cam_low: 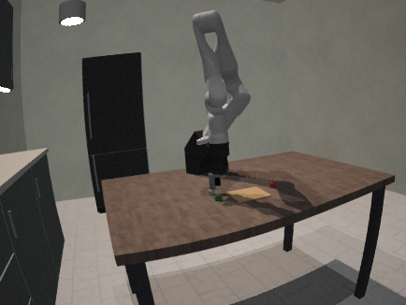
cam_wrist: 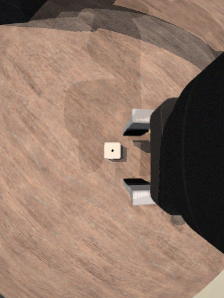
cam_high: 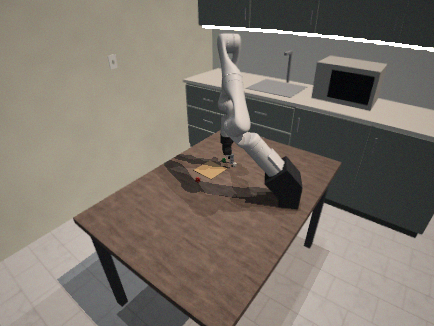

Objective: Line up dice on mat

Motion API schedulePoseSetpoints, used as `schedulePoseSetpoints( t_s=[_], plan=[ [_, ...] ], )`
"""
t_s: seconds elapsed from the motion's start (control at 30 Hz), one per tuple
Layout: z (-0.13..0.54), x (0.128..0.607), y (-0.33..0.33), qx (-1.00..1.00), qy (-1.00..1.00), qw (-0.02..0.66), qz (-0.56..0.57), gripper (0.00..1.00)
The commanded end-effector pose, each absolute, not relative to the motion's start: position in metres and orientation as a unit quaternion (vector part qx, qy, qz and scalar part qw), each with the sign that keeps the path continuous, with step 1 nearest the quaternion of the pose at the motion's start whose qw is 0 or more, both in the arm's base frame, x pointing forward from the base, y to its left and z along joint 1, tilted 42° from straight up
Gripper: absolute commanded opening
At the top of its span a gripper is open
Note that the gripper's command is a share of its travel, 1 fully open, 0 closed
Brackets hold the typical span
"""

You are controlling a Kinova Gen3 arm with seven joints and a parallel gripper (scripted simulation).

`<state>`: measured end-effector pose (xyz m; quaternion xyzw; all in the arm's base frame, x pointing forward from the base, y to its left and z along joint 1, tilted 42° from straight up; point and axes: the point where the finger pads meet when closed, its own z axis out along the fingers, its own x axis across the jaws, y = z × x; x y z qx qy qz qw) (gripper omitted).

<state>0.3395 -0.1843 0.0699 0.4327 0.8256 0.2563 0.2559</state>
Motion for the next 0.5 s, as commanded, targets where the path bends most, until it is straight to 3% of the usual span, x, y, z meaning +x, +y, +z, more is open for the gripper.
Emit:
schedulePoseSetpoints(
  t_s=[0.0,0.47],
  plan=[
    [0.0694,0.3382,-0.1847,0.428,0.828,0.258,0.253,1.0],
    [0.0728,0.3399,-0.1776,0.427,0.829,0.257,0.254,1.0]
  ],
)
